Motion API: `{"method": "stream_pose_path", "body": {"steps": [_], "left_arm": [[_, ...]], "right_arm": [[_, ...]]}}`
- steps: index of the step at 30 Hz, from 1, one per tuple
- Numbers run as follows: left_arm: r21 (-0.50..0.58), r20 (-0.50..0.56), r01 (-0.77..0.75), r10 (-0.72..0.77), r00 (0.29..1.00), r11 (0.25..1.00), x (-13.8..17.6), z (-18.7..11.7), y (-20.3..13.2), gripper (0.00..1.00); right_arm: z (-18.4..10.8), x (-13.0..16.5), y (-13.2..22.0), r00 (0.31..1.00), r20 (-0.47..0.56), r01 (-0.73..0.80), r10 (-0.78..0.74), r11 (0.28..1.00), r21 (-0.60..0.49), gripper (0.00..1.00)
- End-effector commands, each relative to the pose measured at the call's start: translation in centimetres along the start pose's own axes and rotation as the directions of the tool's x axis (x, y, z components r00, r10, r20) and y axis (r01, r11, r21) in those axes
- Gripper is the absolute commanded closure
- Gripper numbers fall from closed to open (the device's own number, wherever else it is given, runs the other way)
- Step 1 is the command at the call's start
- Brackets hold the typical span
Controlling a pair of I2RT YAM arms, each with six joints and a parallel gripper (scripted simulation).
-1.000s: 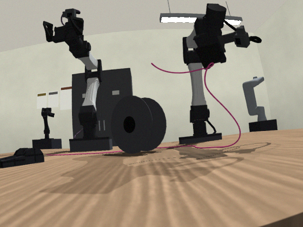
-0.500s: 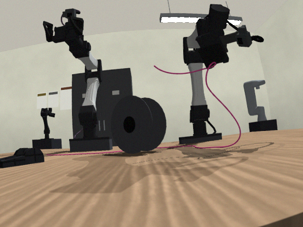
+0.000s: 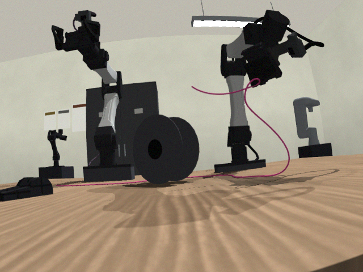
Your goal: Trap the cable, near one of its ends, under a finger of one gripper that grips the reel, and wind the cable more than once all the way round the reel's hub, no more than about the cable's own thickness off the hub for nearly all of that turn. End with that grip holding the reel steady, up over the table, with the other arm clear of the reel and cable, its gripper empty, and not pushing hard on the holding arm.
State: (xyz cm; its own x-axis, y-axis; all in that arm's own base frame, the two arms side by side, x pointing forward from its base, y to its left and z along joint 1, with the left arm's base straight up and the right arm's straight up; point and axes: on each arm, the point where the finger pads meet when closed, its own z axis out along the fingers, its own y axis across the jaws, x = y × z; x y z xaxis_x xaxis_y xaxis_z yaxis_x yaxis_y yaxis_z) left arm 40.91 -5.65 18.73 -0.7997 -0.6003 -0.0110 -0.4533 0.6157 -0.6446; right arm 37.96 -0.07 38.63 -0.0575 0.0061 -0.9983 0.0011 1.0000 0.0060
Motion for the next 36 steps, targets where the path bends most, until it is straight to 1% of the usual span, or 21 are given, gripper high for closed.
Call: {"method": "stream_pose_path", "body": {"steps": [1, 10, 22, 27, 28, 36], "left_arm": [[0.001, -0.082, -0.06, 0.06, 0.995, 0.998, 1.1, -0.4, 0.3, 1.0], [0.002, -0.096, -0.076, 0.076, 0.992, 0.997, 1.2, -0.2, 0.0, 1.0], [0.002, -0.1, -0.08, 0.08, 0.992, 0.997, 0.3, -0.1, -0.1, 1.0], [0.005, -0.125, -0.109, 0.108, 0.986, 0.994, 0.6, 0.3, -0.6, 1.0], [0.005, -0.125, -0.108, 0.108, 0.986, 0.994, 0.2, 0.2, -0.4, 1.0], [0.025, -0.222, -0.222, 0.221, 0.95, 0.975, 0.4, 1.5, -1.7, 1.0]], "right_arm": [[0.1, -1.1, 0.2, 0.999, 0.052, 0.013, -0.013, 1.0, 0.001, 0.0], [0.1, -1.1, 0.2, 0.999, 0.052, 0.013, -0.013, 1.0, 0.001, 0.0], [0.1, -1.1, 0.2, 0.999, 0.052, 0.013, -0.013, 1.0, 0.001, 0.0], [0.1, -1.1, 0.2, 0.999, 0.052, 0.013, -0.013, 1.0, 0.001, 0.0], [0.1, -1.1, 0.2, 0.999, 0.052, 0.013, -0.013, 1.0, 0.001, 0.0], [0.1, -1.1, 0.2, 0.999, 0.052, 0.013, -0.013, 1.0, 0.001, 0.0]]}}
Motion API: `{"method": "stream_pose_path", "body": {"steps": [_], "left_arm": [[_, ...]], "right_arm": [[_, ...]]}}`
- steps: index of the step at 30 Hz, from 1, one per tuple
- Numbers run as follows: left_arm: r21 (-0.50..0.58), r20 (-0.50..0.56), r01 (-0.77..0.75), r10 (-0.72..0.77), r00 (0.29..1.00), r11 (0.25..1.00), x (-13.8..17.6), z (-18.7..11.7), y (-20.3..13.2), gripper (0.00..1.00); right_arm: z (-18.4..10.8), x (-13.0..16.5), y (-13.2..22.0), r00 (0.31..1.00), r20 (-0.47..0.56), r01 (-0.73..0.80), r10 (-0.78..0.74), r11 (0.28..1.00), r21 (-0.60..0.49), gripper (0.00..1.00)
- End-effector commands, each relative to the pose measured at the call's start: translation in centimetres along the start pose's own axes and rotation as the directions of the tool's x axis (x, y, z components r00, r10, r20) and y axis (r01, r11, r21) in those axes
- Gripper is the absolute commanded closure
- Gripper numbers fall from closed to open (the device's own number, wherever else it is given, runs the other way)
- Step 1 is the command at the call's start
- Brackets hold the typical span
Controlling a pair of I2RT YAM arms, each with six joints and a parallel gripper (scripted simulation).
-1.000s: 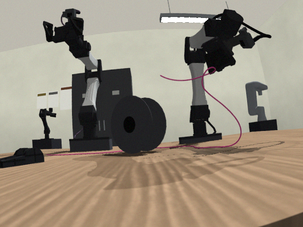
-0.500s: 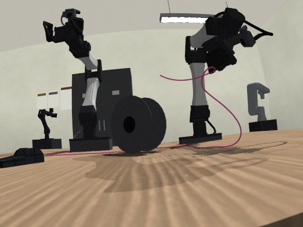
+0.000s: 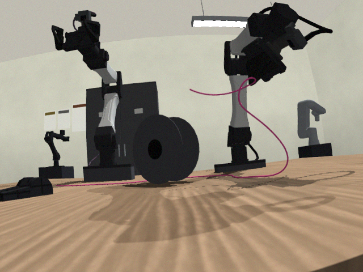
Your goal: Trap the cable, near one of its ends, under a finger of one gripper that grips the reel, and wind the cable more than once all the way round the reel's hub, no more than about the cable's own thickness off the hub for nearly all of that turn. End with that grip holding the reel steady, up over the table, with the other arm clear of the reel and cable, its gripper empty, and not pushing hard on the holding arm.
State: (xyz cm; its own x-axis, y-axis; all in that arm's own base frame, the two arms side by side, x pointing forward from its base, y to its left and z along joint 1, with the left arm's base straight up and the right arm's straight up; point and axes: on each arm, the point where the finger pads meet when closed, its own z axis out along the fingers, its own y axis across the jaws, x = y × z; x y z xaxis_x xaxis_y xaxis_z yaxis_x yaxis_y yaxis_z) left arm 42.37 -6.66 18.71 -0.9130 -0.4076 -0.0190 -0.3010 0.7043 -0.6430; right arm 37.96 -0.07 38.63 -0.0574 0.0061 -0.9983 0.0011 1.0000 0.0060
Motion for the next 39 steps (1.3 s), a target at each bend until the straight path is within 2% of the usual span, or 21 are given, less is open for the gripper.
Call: {"method": "stream_pose_path", "body": {"steps": [1, 6, 39], "left_arm": [[0.006, -0.099, -0.062, 0.063, 0.993, 0.998, 0.82, 0.7, -0.68, 1.0], [0.013, -0.144, -0.115, 0.115, 0.983, 0.993, 0.74, 1.01, -1.0, 1.0], [0.016, -0.165, -0.136, 0.137, 0.977, 0.991, 0.16, 0.97, -1.09, 1.0]], "right_arm": [[0.12, -1.09, 0.15, 0.999, 0.052, 0.013, -0.013, 1.0, 0.001, 0.0], [0.12, -1.09, 0.15, 0.999, 0.052, 0.013, -0.013, 1.0, 0.001, 0.0], [0.12, -1.09, 0.15, 0.999, 0.052, 0.013, -0.013, 1.0, 0.001, 0.0]]}}
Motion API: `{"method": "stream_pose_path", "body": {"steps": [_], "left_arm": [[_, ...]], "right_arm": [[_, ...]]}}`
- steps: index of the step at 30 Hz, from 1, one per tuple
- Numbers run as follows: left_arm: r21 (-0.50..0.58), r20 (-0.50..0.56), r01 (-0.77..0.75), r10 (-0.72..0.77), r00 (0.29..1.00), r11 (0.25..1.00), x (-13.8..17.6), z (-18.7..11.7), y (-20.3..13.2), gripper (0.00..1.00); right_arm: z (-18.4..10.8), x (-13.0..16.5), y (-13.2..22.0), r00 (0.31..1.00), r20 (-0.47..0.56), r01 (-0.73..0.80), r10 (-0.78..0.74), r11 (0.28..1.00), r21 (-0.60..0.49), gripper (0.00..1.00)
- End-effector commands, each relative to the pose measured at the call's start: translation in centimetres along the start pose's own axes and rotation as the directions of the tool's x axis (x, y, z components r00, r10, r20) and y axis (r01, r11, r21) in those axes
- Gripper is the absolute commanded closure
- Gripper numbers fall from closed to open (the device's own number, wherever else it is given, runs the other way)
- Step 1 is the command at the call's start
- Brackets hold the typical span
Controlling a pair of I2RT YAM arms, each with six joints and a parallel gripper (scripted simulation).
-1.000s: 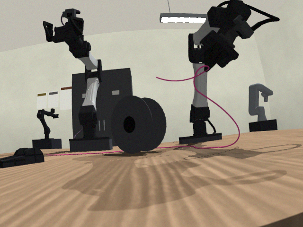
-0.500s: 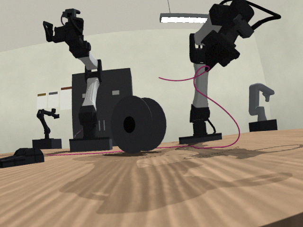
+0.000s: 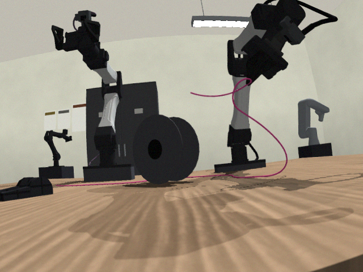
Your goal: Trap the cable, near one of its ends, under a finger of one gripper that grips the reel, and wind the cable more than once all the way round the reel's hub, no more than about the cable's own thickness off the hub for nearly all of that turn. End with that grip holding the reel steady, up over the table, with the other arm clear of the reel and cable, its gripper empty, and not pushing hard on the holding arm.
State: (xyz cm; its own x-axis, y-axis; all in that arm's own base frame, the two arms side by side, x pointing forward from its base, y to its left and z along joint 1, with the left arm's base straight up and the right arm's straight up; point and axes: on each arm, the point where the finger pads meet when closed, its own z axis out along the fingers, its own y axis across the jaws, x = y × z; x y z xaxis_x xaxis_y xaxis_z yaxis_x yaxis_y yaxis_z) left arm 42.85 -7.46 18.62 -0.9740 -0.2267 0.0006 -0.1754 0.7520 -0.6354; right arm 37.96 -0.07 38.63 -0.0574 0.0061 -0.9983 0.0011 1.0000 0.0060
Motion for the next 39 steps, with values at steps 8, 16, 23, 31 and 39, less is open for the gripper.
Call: {"method": "stream_pose_path", "body": {"steps": [8, 16, 23, 31, 39], "left_arm": [[0.015, -0.029, -0.007, 0.007, 1.0, 1.0, 0.1, 0.37, -0.52, 1.0], [0.014, -0.033, -0.005, 0.006, 0.999, 1.0, 0.12, 0.48, -0.43, 1.0], [0.013, -0.039, 0.001, 0.0, 0.999, 1.0, 0.19, 0.7, -0.19, 1.0], [0.014, -0.034, -0.002, 0.003, 0.999, 1.0, 0.15, 0.49, -0.28, 1.0], [0.014, -0.033, 0.001, -0.001, 0.999, 1.0, 0.18, 0.41, -0.15, 1.0]], "right_arm": [[0.12, -1.09, 0.15, 0.999, 0.052, 0.013, -0.013, 1.0, 0.001, 0.0], [0.12, -1.09, 0.15, 0.999, 0.052, 0.013, -0.013, 1.0, 0.001, 0.0], [0.12, -1.09, 0.15, 0.999, 0.052, 0.013, -0.013, 1.0, 0.001, 0.0], [0.12, -1.09, 0.15, 0.999, 0.052, 0.013, -0.013, 1.0, 0.001, 0.0], [0.12, -1.09, 0.15, 0.999, 0.052, 0.013, -0.013, 1.0, 0.001, 0.0]]}}
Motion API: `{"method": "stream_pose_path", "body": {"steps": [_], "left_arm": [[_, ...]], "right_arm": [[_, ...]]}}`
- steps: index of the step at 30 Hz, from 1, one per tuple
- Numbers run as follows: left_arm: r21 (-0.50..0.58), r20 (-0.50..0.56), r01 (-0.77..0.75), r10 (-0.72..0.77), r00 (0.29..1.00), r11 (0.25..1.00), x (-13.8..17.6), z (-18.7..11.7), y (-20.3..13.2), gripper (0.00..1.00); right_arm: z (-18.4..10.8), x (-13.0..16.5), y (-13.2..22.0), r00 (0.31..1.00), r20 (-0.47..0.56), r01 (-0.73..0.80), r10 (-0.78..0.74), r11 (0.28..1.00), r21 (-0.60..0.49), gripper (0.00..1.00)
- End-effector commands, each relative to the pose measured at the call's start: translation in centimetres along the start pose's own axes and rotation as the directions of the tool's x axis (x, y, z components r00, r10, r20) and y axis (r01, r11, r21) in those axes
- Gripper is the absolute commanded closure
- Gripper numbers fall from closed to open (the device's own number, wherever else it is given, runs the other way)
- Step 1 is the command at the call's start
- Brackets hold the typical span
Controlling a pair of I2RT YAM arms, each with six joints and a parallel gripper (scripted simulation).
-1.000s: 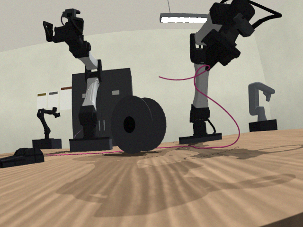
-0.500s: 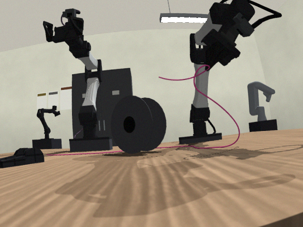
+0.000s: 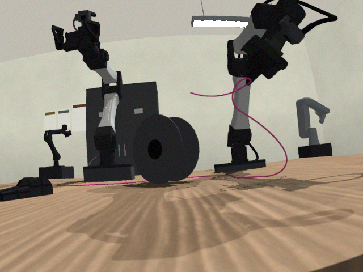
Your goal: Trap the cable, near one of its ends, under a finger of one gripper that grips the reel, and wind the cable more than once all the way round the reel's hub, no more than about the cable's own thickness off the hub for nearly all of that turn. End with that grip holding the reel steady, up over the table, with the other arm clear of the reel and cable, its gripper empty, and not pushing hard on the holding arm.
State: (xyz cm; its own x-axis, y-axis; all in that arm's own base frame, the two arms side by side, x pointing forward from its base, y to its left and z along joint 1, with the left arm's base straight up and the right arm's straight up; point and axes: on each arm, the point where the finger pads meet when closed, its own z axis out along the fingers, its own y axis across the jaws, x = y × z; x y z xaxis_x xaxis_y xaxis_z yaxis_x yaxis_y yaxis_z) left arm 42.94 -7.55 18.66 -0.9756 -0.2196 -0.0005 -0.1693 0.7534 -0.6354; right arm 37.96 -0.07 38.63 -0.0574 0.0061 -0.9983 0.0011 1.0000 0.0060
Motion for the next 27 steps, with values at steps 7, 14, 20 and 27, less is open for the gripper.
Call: {"method": "stream_pose_path", "body": {"steps": [7, 14, 20, 27], "left_arm": [[0.012, -0.035, 0.019, -0.018, 0.999, 1.0, 0.9, 0.2, 0.2, 1.0], [0.015, -0.015, 0.009, -0.009, 1.0, 1.0, 0.8, -0.6, -0.1, 1.0], [0.016, -0.01, 0.002, -0.002, 1.0, 1.0, 1.0, -0.9, -0.4, 1.0], [0.019, 0.0, -0.012, 0.012, 1.0, 1.0, 1.0, -1.2, -1.1, 1.0]], "right_arm": [[0.1, -1.1, 0.2, 0.999, 0.052, 0.013, -0.013, 1.0, 0.001, 0.0], [0.1, -1.1, 0.2, 0.999, 0.052, 0.013, -0.013, 1.0, 0.001, 0.0], [0.1, -1.1, 0.2, 0.999, 0.052, 0.013, -0.013, 1.0, 0.001, 0.0], [0.1, -1.1, 0.2, 0.999, 0.052, 0.013, -0.013, 1.0, 0.001, 0.0]]}}
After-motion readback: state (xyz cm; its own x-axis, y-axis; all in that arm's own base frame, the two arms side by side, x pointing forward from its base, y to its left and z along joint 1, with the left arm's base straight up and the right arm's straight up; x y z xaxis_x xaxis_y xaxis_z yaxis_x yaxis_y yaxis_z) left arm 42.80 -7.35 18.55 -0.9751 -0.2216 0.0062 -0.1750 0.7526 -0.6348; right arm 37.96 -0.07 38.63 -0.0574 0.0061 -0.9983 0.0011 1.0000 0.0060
